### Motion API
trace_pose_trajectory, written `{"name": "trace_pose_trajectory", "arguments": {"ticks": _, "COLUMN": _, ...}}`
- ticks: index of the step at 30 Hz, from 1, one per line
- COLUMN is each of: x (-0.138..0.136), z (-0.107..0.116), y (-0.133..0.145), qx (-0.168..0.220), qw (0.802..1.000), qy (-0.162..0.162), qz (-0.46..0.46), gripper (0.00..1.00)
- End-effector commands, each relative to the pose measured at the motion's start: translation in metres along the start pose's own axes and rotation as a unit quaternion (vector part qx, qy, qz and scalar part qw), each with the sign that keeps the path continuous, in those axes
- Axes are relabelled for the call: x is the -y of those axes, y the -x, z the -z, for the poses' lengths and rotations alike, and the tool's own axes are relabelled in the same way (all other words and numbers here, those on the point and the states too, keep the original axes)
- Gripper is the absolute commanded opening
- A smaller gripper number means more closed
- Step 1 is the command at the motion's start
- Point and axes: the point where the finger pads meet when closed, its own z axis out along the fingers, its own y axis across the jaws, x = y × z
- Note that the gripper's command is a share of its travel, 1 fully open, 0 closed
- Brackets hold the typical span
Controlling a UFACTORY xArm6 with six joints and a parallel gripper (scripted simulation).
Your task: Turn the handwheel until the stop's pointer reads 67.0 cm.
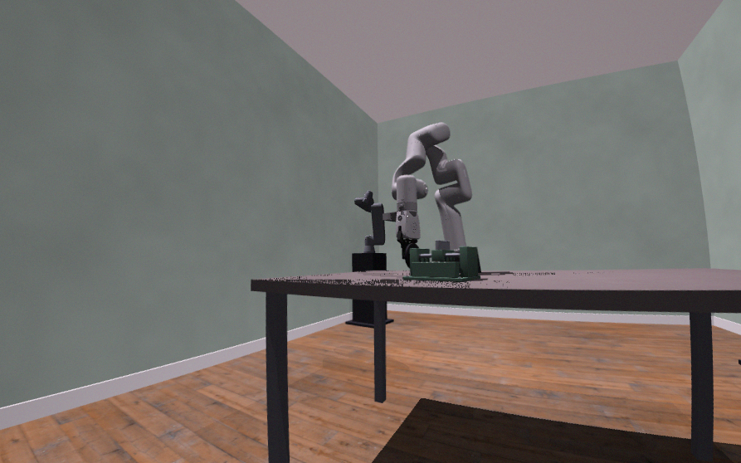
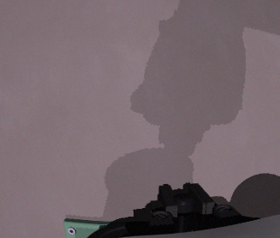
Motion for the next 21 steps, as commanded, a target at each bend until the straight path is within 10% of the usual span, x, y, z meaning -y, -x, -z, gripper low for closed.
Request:
{"name": "trace_pose_trajectory", "arguments": {"ticks": 1, "x": 0.0002, "z": 0.0002, "y": 0.0000, "qx": 0.000, "qw": 1.000, "qy": 0.000, "qz": 0.000, "gripper": 0.06}}
{"name": "trace_pose_trajectory", "arguments": {"ticks": 21, "x": -0.0006, "z": -0.0035, "y": 0.0000, "qx": 0.000, "qw": 1.000, "qy": 0.000, "qz": 0.000, "gripper": 0.06}}
